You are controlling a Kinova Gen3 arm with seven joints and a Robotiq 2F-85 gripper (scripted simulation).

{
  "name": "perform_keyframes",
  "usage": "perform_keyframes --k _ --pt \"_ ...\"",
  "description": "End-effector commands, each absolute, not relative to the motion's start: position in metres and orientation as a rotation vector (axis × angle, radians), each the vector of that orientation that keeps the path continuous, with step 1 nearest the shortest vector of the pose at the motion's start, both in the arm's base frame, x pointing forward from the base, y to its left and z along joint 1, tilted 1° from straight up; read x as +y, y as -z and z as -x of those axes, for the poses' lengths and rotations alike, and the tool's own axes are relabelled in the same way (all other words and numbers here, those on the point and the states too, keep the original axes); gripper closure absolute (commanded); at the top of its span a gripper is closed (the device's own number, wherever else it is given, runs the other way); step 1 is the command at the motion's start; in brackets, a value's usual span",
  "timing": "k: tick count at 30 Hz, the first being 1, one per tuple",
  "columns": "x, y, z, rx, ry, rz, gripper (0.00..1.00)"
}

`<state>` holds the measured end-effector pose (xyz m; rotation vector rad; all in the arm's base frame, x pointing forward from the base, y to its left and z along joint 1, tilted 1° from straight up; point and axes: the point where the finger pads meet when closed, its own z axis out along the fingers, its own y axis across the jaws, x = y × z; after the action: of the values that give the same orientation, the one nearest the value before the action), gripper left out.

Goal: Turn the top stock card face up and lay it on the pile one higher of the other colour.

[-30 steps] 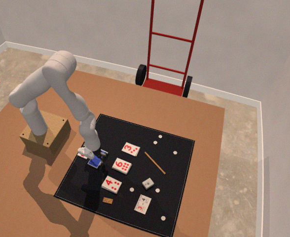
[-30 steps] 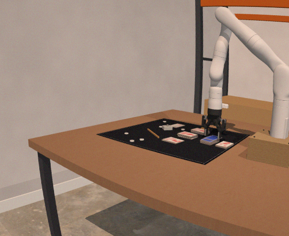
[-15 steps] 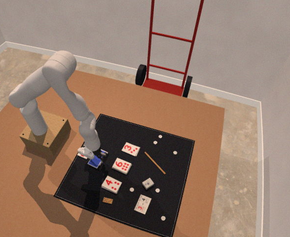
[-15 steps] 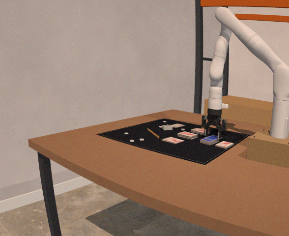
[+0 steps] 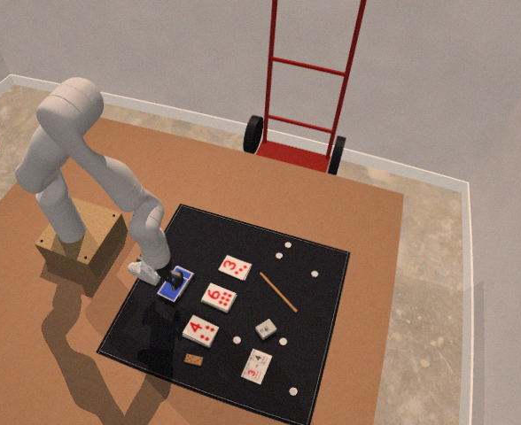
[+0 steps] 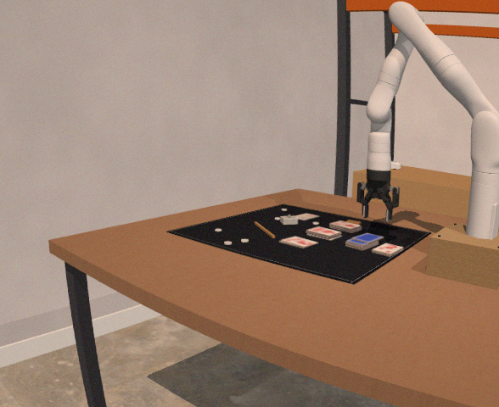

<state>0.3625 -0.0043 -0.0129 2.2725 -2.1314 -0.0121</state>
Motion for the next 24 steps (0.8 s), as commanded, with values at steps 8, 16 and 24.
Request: perform_keyframes --k 8,16,24 --pt "-0.0158 -0.0029 -0.3740 -2.187 -0.017 -2.261 0.15" --pt "-0.0164 -0.0026 -0.3738 -2.204 0.027 -2.279 0.15" --pt "-0.0176 -0.0025 -0.3738 -2.233 0.102 -2.311 0.15"
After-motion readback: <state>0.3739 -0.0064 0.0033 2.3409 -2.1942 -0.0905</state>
